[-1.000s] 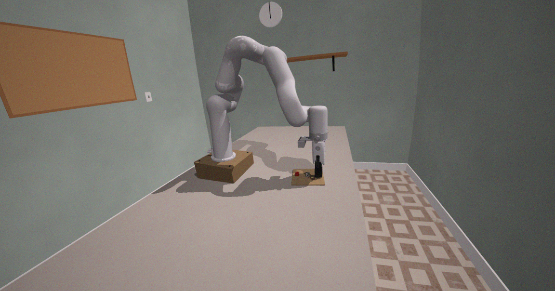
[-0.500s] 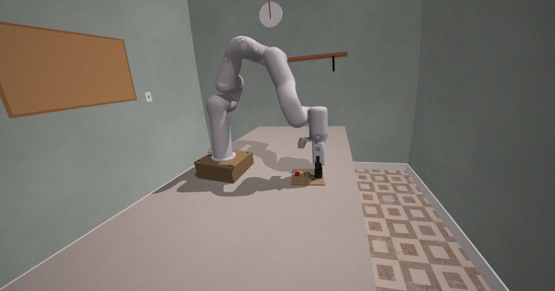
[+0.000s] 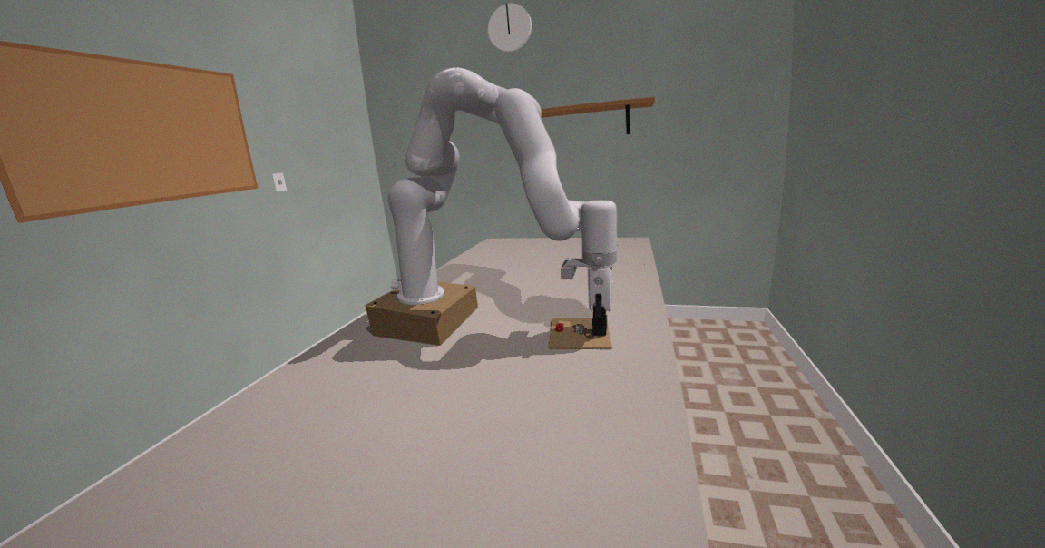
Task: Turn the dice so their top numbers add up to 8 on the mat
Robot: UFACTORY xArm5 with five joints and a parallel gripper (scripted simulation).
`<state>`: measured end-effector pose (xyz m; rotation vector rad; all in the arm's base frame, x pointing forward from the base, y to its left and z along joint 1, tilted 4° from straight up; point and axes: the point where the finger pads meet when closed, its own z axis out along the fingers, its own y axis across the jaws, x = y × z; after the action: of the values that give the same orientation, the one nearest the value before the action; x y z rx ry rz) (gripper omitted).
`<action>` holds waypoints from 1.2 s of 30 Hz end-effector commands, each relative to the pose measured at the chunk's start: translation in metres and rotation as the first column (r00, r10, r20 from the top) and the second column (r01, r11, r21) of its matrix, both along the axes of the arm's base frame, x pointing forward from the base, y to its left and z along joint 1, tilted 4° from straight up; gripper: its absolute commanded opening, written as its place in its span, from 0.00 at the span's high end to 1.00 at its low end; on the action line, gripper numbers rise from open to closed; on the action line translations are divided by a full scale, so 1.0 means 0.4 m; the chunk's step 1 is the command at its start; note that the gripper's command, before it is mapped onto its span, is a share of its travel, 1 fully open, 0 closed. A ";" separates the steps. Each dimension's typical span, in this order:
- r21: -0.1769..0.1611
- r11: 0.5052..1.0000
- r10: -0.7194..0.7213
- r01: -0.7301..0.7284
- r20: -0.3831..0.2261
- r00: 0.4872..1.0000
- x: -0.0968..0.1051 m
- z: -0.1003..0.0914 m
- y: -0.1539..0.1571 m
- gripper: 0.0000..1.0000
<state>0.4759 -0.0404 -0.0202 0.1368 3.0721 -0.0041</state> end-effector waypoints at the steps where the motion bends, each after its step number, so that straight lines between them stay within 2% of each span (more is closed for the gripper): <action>1: 0.000 1.000 0.000 0.000 0.004 1.000 0.003 0.003 0.000 0.89; 19: 0.000 1.000 0.000 0.000 0.004 1.000 0.003 0.003 0.000 0.89; 20: 0.000 1.000 0.000 0.000 0.004 1.000 0.003 0.003 0.000 0.85; 22: 0.000 1.000 0.000 0.000 0.004 1.000 0.003 0.003 0.000 0.85; 23: 0.000 1.000 0.000 0.000 0.004 1.000 0.003 0.003 0.000 0.81; 27: 0.000 1.000 0.000 0.000 0.004 1.000 0.003 0.003 0.000 0.81; 28: 0.000 1.000 0.000 0.000 0.004 1.000 0.003 0.003 0.000 0.77; 33: 0.000 1.000 0.000 0.000 0.004 1.000 0.003 0.003 0.000 0.73; 34: 0.000 1.000 0.000 0.000 0.004 1.000 0.003 0.003 0.000 0.69; 36: 0.000 1.000 0.000 0.000 0.004 1.000 0.003 0.003 0.000 0.69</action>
<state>0.4759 -0.0404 -0.0202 0.1368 3.0721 -0.0041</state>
